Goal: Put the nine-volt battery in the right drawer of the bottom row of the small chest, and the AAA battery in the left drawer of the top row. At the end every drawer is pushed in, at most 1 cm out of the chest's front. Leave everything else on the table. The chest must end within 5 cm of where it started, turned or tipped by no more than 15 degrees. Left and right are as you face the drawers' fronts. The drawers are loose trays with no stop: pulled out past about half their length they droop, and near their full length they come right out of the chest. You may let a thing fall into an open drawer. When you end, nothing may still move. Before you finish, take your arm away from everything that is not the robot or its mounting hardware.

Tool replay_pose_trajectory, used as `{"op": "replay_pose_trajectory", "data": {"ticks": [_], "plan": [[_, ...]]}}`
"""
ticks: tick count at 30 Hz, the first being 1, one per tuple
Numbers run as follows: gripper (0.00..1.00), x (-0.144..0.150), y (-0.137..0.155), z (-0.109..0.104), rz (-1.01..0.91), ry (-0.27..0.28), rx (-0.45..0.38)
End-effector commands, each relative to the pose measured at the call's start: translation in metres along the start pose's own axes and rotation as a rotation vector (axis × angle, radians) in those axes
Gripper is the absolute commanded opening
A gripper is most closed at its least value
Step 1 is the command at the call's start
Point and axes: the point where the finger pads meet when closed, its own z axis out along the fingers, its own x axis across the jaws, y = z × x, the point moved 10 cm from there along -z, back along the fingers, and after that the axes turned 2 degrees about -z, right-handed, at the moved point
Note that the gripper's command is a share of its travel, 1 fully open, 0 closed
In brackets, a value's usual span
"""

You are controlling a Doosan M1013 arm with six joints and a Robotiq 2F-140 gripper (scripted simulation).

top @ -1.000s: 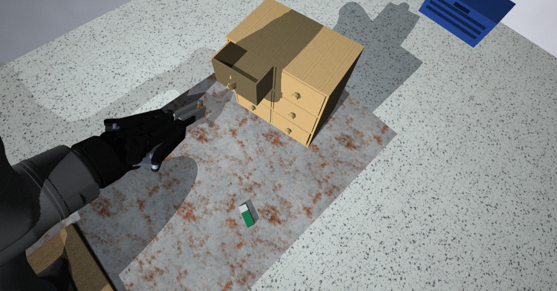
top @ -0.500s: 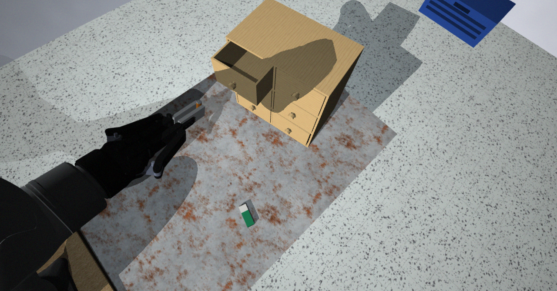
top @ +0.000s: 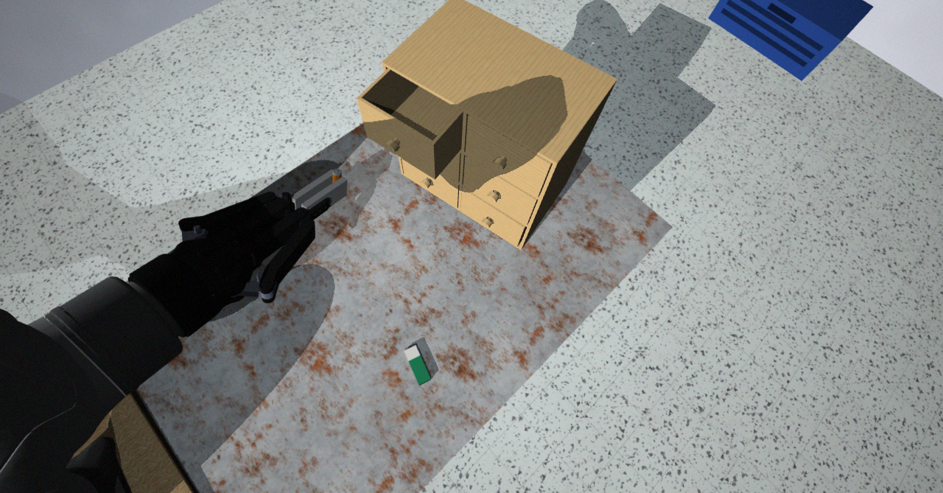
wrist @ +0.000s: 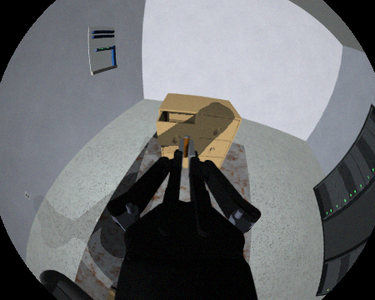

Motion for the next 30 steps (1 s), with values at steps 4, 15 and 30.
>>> {"op": "replay_pose_trajectory", "data": {"ticks": [4, 15, 30], "plan": [[0.03, 0.000, -0.001, 0.003, 0.000, 0.000, 0.000], [0.03, 0.000, -0.006, 0.017, 0.000, 0.000, 0.000], [0.03, 0.001, -0.020, 0.056, 0.000, 0.000, 0.000]]}}
